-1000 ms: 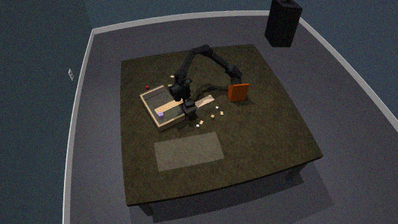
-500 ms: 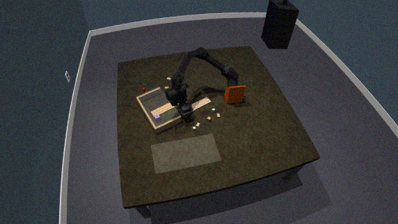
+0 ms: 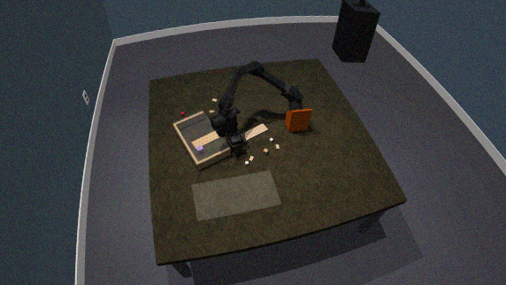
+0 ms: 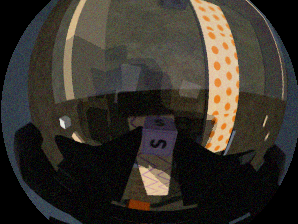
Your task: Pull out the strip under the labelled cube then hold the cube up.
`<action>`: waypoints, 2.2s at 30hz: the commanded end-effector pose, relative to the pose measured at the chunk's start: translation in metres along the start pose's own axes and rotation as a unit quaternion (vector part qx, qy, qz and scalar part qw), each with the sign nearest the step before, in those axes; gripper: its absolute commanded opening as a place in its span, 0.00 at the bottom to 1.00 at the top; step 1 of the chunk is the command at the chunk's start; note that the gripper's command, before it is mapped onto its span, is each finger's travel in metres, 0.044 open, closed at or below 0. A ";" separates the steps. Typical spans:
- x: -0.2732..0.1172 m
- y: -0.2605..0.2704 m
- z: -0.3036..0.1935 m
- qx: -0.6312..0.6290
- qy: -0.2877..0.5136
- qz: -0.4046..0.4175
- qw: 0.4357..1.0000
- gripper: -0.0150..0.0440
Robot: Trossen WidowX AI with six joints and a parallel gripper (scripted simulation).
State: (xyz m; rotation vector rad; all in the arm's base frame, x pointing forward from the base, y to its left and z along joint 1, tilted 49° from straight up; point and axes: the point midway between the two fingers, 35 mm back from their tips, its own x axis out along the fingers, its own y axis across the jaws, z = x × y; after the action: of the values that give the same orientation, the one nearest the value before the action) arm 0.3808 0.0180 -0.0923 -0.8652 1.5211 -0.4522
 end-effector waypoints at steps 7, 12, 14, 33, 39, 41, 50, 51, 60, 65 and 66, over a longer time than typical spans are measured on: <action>0.000 0.000 0.000 0.000 0.000 0.000 1.000 0.33; -0.012 0.002 -0.014 -0.001 0.000 0.000 1.000 0.25; -0.019 0.002 -0.022 -0.001 0.000 0.000 1.000 0.25; -0.042 0.006 -0.082 -0.004 0.000 -0.001 1.000 0.25; -0.068 0.006 -0.082 -0.005 0.000 0.000 1.000 0.25; -0.077 0.006 -0.082 -0.005 0.000 0.000 1.000 0.25; -0.079 0.006 -0.082 -0.005 0.000 0.000 1.000 0.25; -0.079 0.006 -0.082 -0.005 0.000 0.000 1.000 0.25; -0.079 0.006 -0.082 -0.005 0.000 0.000 1.000 0.25; -0.079 0.006 -0.082 -0.005 0.000 0.000 1.000 0.25; -0.079 0.006 -0.082 -0.005 0.000 0.000 1.000 0.25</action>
State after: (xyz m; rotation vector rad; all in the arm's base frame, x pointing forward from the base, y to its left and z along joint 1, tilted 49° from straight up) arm 0.2963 0.0628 -0.0313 -0.8795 1.5229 -0.4447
